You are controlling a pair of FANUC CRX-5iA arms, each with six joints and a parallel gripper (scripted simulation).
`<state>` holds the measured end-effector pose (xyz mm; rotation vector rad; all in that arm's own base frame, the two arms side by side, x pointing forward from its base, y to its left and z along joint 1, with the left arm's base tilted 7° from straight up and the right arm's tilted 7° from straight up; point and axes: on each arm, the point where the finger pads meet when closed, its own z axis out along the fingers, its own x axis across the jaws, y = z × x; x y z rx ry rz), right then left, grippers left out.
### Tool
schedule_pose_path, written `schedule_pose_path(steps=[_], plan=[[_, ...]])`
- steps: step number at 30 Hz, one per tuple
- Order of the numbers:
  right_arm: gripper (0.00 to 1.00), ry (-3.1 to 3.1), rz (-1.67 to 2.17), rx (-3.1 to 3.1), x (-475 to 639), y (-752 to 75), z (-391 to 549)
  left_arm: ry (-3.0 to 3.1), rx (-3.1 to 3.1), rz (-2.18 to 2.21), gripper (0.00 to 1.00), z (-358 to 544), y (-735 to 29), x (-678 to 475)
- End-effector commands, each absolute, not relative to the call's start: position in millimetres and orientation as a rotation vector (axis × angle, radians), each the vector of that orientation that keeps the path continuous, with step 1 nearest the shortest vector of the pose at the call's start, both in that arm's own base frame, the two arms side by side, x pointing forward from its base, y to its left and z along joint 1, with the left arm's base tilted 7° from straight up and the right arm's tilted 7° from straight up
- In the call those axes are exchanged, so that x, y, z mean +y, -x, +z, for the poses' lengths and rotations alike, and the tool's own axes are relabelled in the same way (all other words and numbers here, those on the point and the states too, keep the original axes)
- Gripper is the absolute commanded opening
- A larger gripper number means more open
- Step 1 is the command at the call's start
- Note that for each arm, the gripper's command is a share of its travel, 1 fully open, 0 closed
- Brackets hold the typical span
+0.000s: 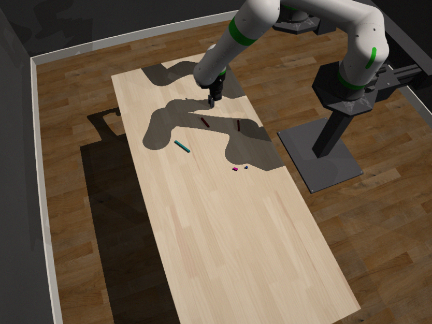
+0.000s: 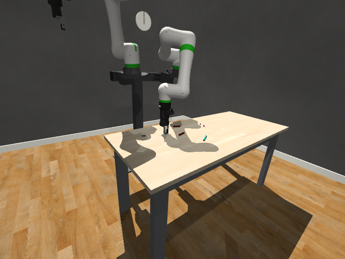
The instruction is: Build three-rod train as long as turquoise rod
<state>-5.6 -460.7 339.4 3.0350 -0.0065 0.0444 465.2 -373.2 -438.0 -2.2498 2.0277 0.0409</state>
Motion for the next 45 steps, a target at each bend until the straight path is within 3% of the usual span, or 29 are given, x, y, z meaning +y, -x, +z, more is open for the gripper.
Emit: schedule_pose_path(steps=[1, 5, 6, 45], plan=[[1.00, -3.033, 0.044, -0.007, -460.9, 5.8, 340.3, 2.250, 2.028, 0.038, 0.54, -436.9, -466.2, -374.2], [1.00, -3.033, 0.044, -0.007, -460.9, 5.8, 340.3, 2.250, 2.028, 0.038, 0.54, -436.9, -466.2, -374.2], [1.00, -3.033, 0.044, -0.007, -460.9, 5.8, 340.3, 2.250, 2.028, 0.038, 0.24, -436.9, -466.2, -374.2], [1.00, -3.033, 0.044, -0.007, -460.9, 5.8, 340.3, 2.250, 2.028, 0.038, 0.24, -426.9, -465.6, -375.2]])
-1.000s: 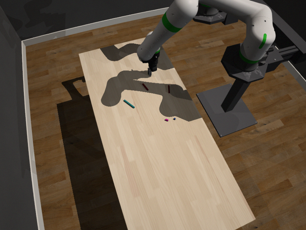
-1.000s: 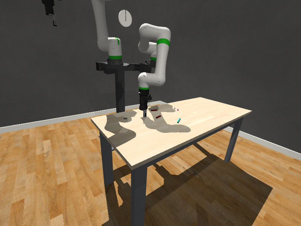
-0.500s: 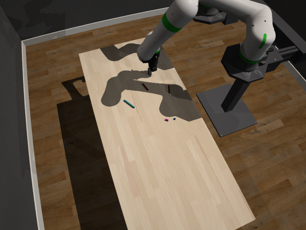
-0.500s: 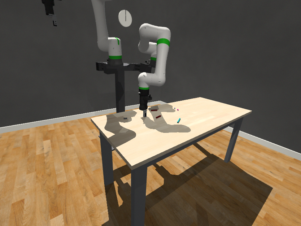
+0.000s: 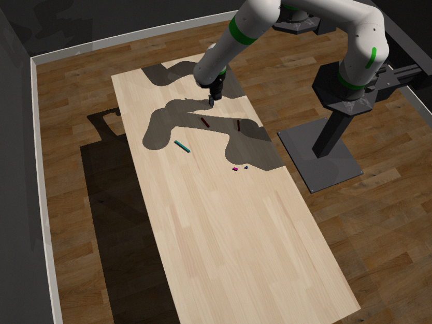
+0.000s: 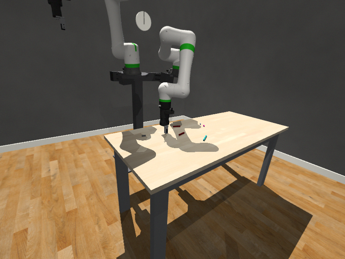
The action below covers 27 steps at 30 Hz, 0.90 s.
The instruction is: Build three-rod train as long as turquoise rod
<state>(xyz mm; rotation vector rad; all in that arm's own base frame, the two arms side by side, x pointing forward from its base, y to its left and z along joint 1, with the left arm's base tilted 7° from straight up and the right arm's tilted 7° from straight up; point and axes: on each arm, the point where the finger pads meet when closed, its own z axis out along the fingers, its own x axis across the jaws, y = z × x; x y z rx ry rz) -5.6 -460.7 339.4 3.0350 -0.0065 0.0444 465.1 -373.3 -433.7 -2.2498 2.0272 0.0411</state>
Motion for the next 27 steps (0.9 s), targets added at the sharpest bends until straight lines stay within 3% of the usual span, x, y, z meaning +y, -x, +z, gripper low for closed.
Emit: schedule_pose_path(steps=[1, 15, 27], plan=[[1.00, -3.033, 0.044, -0.007, -460.9, 5.8, 340.3, 2.250, 2.028, 0.038, 0.24, -422.2, -465.3, -375.7], [1.00, -3.033, 0.044, -0.007, -460.9, 5.8, 340.3, 2.250, 2.028, 0.038, 0.24, -344.2, -460.9, -383.6], [1.00, -3.033, 0.044, -0.007, -460.9, 5.8, 340.3, 2.250, 2.028, 0.038, 0.24, -337.6, -460.5, -384.3]])
